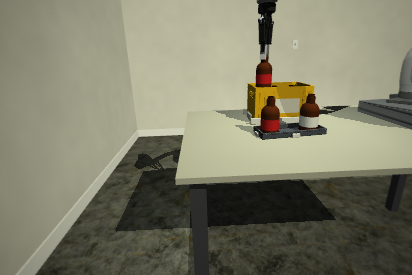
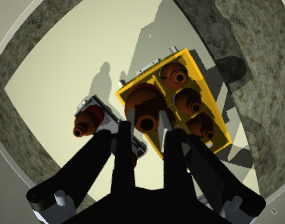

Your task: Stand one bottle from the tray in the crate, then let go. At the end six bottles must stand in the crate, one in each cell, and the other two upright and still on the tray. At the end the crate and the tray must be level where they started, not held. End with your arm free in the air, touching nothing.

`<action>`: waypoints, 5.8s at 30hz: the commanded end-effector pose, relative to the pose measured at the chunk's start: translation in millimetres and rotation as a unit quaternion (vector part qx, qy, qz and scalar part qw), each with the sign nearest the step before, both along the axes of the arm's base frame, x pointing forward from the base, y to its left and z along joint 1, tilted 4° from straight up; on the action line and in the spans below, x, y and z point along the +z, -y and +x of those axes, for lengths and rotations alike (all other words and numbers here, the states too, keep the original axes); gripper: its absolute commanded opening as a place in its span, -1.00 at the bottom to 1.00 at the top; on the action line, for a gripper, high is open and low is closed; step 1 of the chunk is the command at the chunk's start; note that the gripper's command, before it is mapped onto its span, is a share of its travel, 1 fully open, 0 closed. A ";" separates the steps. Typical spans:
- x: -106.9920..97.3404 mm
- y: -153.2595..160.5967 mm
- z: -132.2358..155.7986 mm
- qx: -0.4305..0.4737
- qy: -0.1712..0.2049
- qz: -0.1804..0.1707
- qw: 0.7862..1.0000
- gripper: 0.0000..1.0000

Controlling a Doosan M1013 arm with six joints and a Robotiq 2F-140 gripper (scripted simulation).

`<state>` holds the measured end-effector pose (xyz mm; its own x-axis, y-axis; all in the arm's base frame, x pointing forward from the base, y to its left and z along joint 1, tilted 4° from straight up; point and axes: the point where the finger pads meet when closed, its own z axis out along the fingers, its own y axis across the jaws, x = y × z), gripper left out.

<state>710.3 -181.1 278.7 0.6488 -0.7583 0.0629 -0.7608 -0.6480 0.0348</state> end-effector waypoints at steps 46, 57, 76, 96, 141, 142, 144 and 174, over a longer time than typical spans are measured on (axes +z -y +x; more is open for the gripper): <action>-19.4 1.3 0.3 0.000 0.000 0.000 1.000 -1.00; -19.4 1.3 0.3 0.000 0.000 0.000 1.000 -1.00; -21.2 1.5 0.3 0.000 0.000 0.000 1.000 -1.00; -37.5 2.6 0.5 0.000 0.000 0.000 1.000 -1.00; -59.3 4.2 0.9 0.000 0.000 0.000 1.000 -1.00; -59.3 4.2 0.9 0.000 0.000 0.000 1.000 -1.00; -59.3 4.2 0.9 0.000 0.000 0.000 1.000 -1.00; -59.6 4.2 0.9 0.000 0.000 0.000 1.000 -1.00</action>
